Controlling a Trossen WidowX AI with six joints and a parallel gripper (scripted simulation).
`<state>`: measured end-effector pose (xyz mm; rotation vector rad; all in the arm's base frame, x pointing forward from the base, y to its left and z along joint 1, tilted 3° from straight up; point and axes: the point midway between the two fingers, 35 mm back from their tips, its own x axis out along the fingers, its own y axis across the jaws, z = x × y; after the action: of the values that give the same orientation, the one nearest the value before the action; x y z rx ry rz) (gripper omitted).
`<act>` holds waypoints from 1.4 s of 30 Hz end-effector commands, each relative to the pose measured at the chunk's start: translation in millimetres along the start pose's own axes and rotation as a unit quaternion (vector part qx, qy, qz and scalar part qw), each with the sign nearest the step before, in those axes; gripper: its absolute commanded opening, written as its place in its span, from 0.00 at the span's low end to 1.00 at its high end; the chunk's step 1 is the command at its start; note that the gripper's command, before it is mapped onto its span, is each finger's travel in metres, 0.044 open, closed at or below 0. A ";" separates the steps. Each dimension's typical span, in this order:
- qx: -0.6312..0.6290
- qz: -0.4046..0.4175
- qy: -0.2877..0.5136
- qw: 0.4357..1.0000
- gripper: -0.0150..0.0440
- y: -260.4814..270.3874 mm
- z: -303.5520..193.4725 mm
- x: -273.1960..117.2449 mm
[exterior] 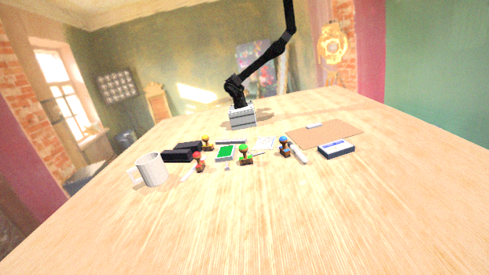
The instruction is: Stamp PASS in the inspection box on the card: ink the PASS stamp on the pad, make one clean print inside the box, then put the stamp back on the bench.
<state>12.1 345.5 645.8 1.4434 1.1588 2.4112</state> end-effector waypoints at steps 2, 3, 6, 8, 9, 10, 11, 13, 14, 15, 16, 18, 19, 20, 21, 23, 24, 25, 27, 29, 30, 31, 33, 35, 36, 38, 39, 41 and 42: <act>-0.016 0.053 0.012 0.998 0.64 35.2 -29.7 7.6; -0.027 0.063 0.007 0.998 0.64 42.2 -32.6 6.9; -0.026 0.113 0.040 0.992 0.64 77.1 -69.4 13.0; -0.022 0.146 0.064 0.987 0.64 101.1 -94.8 14.2; -0.019 0.163 0.077 0.984 0.64 113.3 -107.2 13.7; -0.014 0.169 0.080 0.982 0.64 116.3 -110.0 11.8; -0.006 0.179 0.084 0.980 0.64 120.5 -114.1 9.0; 0.007 0.206 0.102 0.973 0.64 136.8 -130.2 3.4; 0.011 0.223 0.116 0.968 0.64 149.2 -142.3 0.7; 0.014 0.240 0.129 0.962 0.64 161.7 -154.2 -2.7; 0.018 0.257 0.142 0.956 0.64 174.2 -165.8 -6.9; 0.025 0.291 0.167 0.942 0.64 199.1 -187.8 -17.4; 0.029 0.307 0.179 0.935 0.64 210.4 -197.4 -23.2; 0.032 0.322 0.190 0.927 0.64 221.6 -206.6 -29.6; 0.036 0.338 0.201 0.919 0.64 232.8 -215.5 -36.7; 0.043 0.370 0.224 0.901 0.64 255.5 -232.6 -53.0; 0.047 0.386 0.235 0.891 0.64 266.8 -240.7 -62.2; 0.051 0.403 0.247 0.880 0.64 277.9 -248.3 -72.2; 0.059 0.435 0.268 0.857 0.64 299.6 -262.0 -93.8; 0.066 0.467 0.289 0.833 0.64 320.3 -273.6 -117.7; 0.072 0.481 0.296 0.822 0.64 328.3 -277.2 -128.7; 0.078 0.495 0.302 0.811 0.64 336.1 -280.3 -140.0; 0.089 0.522 0.314 0.788 0.64 350.8 -285.0 -163.4; 0.099 0.548 0.325 0.764 0.64 364.4 -288.1 -188.1; 0.102 0.561 0.333 0.751 0.64 371.0 -289.9 -200.4; 0.108 0.585 0.348 0.724 0.64 383.1 -292.1 -225.7; 0.110 0.597 0.355 0.711 0.64 388.7 -292.7 -238.6; 0.116 0.626 0.371 0.676 0.64 400.3 -292.6 -270.7; 0.118 0.640 0.379 0.657 0.64 405.5 -291.7 -287.6</act>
<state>15.3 -190.3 657.6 1.6582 0.5567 4.1150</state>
